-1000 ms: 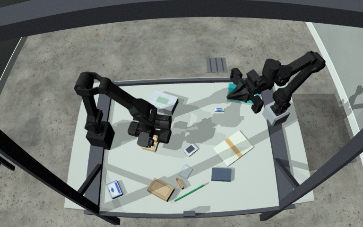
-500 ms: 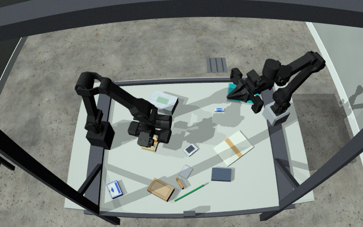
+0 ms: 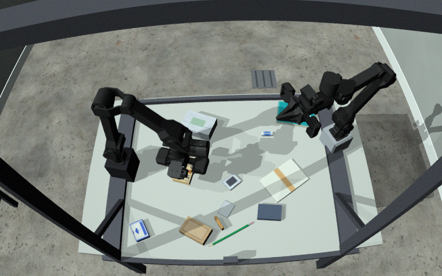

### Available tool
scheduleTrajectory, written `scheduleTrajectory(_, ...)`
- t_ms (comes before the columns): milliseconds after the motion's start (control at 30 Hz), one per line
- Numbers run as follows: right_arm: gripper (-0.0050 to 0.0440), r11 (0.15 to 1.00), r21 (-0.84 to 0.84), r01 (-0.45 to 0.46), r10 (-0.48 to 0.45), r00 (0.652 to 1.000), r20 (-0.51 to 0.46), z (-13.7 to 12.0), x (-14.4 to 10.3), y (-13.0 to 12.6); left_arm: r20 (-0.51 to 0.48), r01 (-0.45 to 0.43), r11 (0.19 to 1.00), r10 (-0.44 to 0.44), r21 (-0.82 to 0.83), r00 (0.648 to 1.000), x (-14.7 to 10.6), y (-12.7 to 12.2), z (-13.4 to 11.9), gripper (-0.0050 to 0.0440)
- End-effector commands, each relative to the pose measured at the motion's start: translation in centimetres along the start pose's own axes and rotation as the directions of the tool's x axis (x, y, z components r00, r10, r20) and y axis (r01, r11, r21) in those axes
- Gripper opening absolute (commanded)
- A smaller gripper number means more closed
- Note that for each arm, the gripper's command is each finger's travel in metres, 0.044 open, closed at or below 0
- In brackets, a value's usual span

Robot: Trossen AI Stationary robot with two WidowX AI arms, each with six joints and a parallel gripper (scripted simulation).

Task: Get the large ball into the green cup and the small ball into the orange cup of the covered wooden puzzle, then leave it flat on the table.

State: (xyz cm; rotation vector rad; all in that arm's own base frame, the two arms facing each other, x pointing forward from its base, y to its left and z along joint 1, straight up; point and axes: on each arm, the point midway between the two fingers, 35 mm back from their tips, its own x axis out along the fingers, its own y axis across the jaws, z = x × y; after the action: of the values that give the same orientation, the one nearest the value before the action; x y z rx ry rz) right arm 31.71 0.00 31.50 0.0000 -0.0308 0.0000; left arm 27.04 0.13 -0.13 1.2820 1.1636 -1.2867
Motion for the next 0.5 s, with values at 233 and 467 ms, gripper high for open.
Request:
scheduleTrajectory(233,-0.0050,1.000,0.000,0.000,0.000,1.000,0.019,0.80,-0.11,0.00,-0.002,-0.056,0.998,0.056,0.000,0.998,-0.62,0.19,-0.06,-0.0050)
scheduleTrajectory(467,-0.0050,1.000,0.000,0.000,0.000,1.000,0.019,0.80,-0.11,0.00,0.005,-0.056,0.998,0.056,-0.001,0.998,-0.77,0.42,-0.12,-0.0050)
